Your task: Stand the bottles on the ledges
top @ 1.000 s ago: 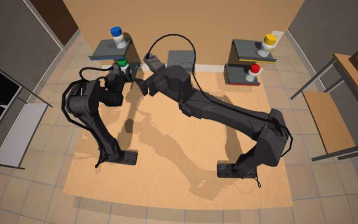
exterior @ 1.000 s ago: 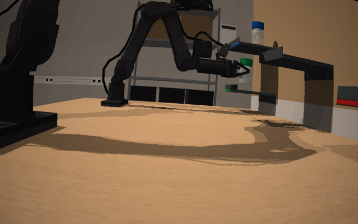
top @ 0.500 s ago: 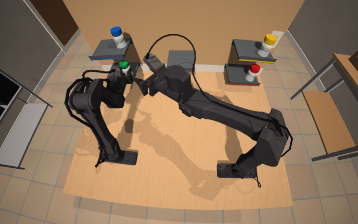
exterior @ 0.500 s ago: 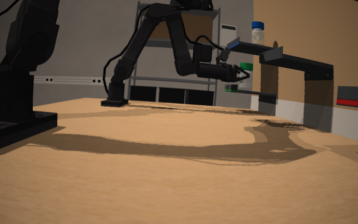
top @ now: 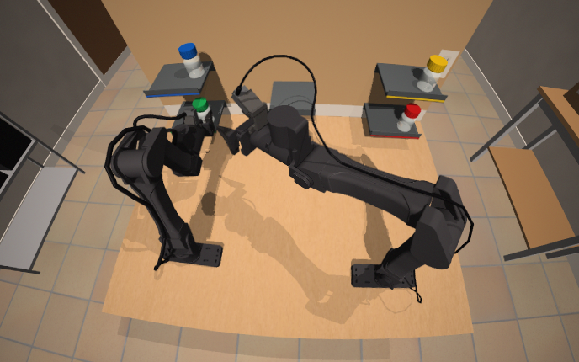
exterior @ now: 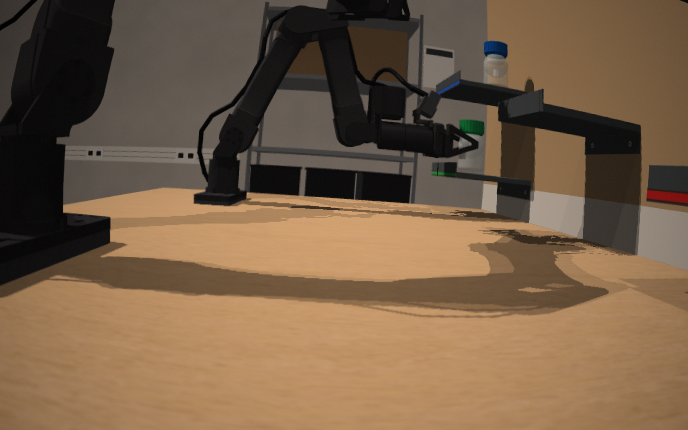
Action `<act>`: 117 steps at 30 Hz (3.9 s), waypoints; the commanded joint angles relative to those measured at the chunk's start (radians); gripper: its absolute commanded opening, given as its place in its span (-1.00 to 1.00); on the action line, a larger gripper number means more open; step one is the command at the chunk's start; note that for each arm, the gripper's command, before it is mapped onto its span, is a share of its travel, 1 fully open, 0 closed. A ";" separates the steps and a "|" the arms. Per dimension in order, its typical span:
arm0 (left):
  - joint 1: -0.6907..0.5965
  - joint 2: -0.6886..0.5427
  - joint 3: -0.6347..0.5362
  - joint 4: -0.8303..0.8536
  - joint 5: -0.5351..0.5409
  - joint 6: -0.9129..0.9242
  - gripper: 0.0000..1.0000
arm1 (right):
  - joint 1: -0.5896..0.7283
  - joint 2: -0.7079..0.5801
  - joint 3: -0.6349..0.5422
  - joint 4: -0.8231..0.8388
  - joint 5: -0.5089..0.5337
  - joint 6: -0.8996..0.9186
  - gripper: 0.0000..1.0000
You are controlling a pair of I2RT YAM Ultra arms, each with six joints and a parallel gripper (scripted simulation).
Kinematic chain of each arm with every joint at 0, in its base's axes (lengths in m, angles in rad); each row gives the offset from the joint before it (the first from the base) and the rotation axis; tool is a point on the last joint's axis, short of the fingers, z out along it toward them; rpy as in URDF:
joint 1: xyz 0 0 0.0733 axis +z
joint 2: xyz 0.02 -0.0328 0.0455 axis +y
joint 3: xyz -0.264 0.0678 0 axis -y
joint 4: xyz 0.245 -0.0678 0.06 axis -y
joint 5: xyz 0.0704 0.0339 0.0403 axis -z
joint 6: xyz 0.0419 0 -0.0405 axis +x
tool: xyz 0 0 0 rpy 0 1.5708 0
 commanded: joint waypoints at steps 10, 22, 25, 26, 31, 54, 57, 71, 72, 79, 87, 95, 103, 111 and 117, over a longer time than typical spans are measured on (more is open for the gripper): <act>-0.010 -0.008 -0.016 0.060 -0.008 0.001 0.44 | 0.008 0.006 0.034 0.007 0.008 -0.006 0.76; -0.002 -0.066 -0.109 0.115 -0.005 0.000 0.44 | 0.008 0.006 0.034 0.007 0.008 -0.006 0.76; 0.017 -0.080 -0.133 0.124 0.016 -0.006 0.44 | 0.008 0.006 0.034 0.007 0.008 -0.006 0.76; 0.019 -0.087 -0.145 0.130 0.018 -0.008 0.44 | 0.008 0.006 0.034 0.007 0.008 -0.006 0.76; 0.029 -0.166 -0.297 0.200 0.028 -0.012 0.44 | 0.008 0.006 0.034 0.007 0.008 -0.006 0.76; 0.033 -0.386 -0.444 -0.065 0.024 0.014 1.00 | 0.008 0.006 0.034 0.007 0.008 -0.006 0.76; 0.038 -0.494 -0.442 -0.215 0.018 0.018 1.00 | 0.008 0.006 0.034 0.007 0.008 -0.006 0.76; 0.055 -1.049 -0.323 -0.940 0.011 0.040 1.00 | 0.008 0.006 0.034 0.007 0.008 -0.006 0.76; 0.055 -1.080 -0.301 -0.993 0.010 0.041 1.00 | 0.008 0.006 0.034 0.007 0.008 -0.006 0.76; 0.059 -1.160 -0.142 -1.277 0.003 0.053 1.00 | 0.008 0.006 0.034 0.007 0.008 -0.006 0.76; 0.059 -1.150 -0.074 -1.325 -0.002 0.050 1.00 | 0.008 0.006 0.034 0.007 0.008 -0.006 0.76; 0.058 -1.150 -0.071 -1.330 0.000 0.050 1.00 | 0.008 0.006 0.034 0.007 0.008 -0.006 0.76; 0.053 -1.140 -0.082 -1.330 0.006 0.048 1.00 | 0.008 0.006 0.034 0.007 0.008 -0.006 0.76; 0.053 -1.140 -0.082 -1.330 0.006 0.048 1.00 | 0.008 0.006 0.034 0.007 0.008 -0.006 0.76; 0.053 -1.140 -0.082 -1.330 0.006 0.048 1.00 | 0.008 0.006 0.034 0.007 0.008 -0.006 0.76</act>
